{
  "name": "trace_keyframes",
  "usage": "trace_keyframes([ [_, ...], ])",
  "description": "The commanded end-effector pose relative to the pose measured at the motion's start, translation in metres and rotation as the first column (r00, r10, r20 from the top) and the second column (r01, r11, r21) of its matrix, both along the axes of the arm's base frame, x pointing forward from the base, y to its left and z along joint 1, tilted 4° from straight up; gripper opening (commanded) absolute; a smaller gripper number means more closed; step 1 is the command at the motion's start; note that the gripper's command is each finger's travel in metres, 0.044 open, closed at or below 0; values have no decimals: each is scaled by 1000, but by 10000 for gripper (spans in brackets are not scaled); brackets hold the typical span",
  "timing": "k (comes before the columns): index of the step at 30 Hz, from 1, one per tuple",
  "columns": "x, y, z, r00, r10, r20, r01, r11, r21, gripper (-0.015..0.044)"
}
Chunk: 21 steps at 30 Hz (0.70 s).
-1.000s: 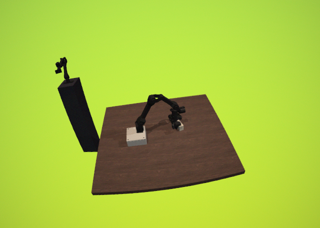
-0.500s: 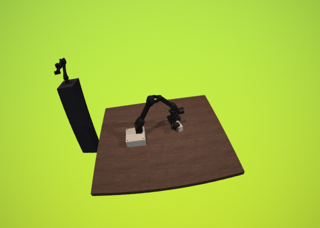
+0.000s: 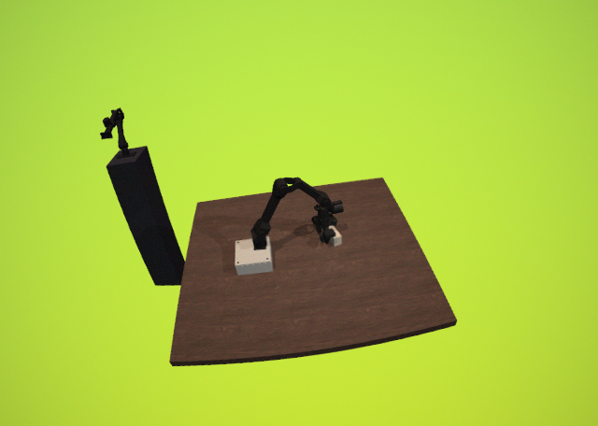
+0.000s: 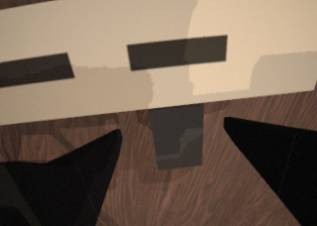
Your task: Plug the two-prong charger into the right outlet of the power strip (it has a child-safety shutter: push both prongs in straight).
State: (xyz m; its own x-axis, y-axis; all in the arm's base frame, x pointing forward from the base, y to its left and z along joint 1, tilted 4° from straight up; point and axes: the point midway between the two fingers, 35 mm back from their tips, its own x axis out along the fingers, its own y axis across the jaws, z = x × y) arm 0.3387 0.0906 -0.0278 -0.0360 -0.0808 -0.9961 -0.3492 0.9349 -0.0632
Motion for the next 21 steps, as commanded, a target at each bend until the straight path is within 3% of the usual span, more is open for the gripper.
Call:
trace_keyframes([
  [1,-2,0,0,1000,1,-1,-1,1000,3,440],
  [21,-20,-8,0,1000,1,-2,-1,1000,2,440],
])
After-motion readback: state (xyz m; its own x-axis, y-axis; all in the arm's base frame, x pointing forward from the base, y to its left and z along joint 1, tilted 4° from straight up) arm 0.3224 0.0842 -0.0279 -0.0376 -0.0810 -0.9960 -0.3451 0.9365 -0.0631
